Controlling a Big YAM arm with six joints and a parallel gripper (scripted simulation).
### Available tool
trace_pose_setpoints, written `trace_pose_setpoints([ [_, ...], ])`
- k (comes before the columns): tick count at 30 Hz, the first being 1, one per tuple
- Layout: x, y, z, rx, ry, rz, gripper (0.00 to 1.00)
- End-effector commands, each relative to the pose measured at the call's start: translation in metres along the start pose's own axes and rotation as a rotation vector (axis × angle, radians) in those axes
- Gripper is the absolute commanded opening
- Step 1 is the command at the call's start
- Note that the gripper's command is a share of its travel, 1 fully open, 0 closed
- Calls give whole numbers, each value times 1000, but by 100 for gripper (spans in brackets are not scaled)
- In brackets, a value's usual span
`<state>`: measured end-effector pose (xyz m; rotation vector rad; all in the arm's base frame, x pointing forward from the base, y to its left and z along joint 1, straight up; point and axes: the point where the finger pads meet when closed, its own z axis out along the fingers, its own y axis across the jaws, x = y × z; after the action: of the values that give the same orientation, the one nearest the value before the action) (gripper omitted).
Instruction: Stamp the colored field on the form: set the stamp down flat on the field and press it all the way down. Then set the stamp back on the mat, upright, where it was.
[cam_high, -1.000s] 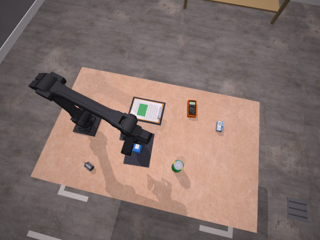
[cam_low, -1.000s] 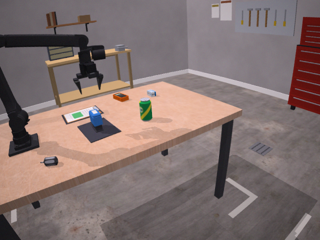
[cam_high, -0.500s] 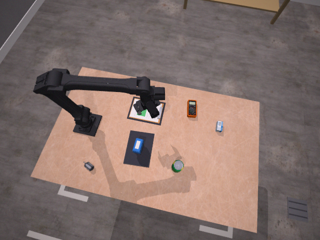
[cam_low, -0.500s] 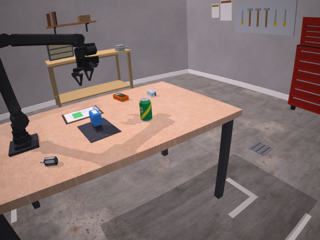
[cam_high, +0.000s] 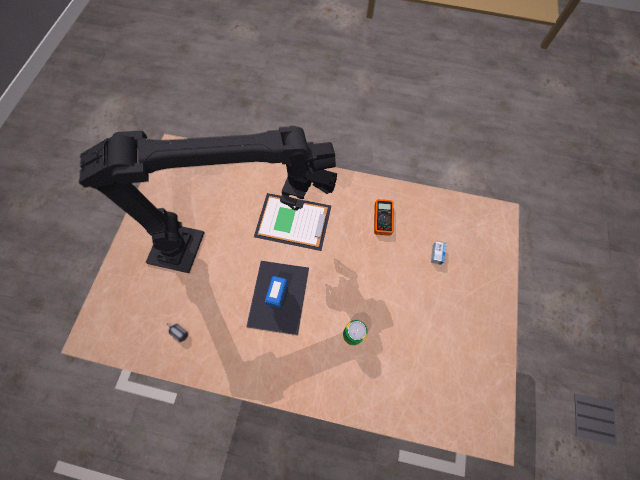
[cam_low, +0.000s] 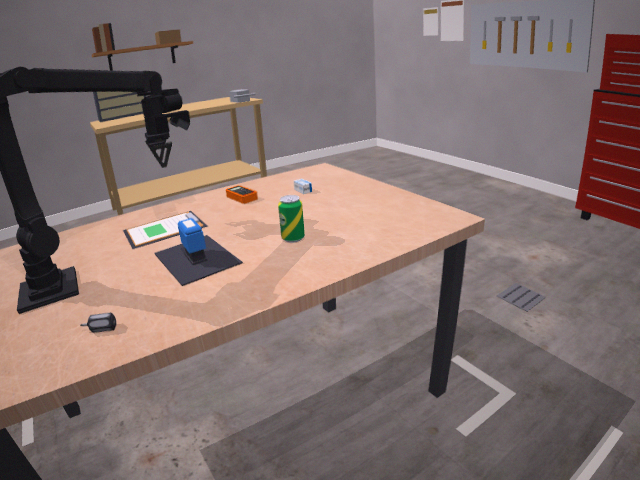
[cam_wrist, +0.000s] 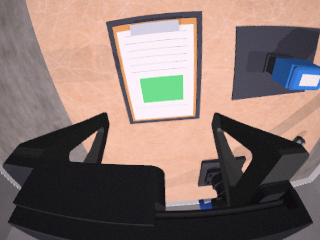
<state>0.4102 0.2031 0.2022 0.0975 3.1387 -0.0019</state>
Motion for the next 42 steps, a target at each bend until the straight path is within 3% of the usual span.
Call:
trace_pose_setpoints([
  [1,1,13,29,-6,8,-119,100],
  [4,2,12,94,-5,8,-120,100],
  [6,1,6,116,-4,8,-108,100],
  [8,-1,2,117,-3,8,-100,100],
  [9,-20,14,97,-29,-43,-102,100],
  [12,-20,15,97,-29,-43,-104,100],
  [13,-19,16,79,-45,-74,-105,100],
  [19,-15,13,83,-37,-58,-99,100],
  [22,-9,10,105,-13,-12,-99,100],
  [42,-9,10,105,-13,-11,-99,100],
])
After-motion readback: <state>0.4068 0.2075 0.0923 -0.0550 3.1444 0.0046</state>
